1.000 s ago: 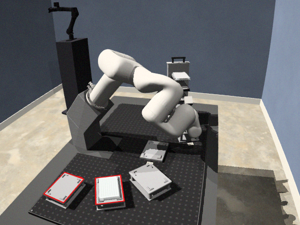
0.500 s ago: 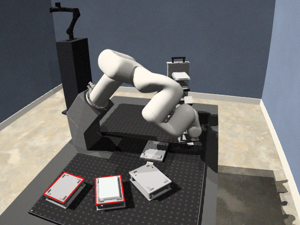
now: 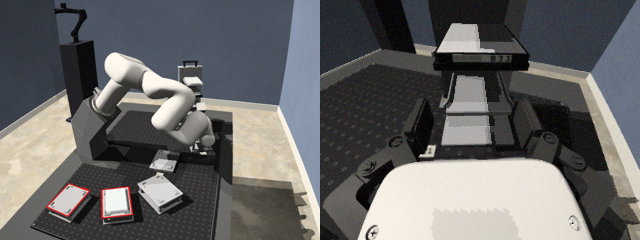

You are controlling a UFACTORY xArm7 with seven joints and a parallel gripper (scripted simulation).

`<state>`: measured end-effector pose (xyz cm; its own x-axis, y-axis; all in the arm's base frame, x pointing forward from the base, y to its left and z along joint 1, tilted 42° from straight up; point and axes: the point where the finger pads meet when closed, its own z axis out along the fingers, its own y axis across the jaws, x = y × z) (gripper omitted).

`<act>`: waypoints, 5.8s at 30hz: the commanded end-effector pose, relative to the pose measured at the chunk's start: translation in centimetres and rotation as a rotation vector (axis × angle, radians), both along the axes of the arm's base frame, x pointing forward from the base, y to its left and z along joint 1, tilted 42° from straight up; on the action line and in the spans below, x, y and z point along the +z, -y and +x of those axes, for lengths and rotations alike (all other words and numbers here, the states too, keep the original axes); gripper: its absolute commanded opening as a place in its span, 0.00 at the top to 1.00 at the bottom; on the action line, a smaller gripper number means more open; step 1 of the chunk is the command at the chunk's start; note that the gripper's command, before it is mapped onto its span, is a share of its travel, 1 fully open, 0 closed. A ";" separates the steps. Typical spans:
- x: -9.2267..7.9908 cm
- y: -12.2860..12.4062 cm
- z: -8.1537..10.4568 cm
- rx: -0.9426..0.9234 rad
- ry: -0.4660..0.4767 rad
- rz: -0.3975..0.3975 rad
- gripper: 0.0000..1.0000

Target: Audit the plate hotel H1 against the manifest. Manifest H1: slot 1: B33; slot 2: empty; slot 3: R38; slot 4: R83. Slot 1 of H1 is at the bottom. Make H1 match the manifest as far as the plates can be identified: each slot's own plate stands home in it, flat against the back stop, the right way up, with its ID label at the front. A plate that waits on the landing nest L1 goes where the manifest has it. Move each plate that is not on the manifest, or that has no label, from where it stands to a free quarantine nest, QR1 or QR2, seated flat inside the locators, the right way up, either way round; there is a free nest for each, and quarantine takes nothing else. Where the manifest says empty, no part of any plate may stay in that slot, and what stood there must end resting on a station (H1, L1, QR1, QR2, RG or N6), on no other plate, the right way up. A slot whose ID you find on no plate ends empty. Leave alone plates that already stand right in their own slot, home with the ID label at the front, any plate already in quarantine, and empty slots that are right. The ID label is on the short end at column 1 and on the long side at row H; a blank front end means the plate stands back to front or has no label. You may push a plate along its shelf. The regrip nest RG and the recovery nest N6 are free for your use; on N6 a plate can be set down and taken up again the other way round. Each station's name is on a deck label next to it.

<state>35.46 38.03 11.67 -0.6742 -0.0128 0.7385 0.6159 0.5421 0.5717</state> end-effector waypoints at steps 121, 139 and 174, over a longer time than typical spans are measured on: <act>7.1 5.2 -1.4 0.002 0.002 0.001 0.00; 10.4 5.1 -4.1 0.002 0.002 0.000 0.00; 12.0 4.8 -5.6 0.002 0.002 0.000 0.00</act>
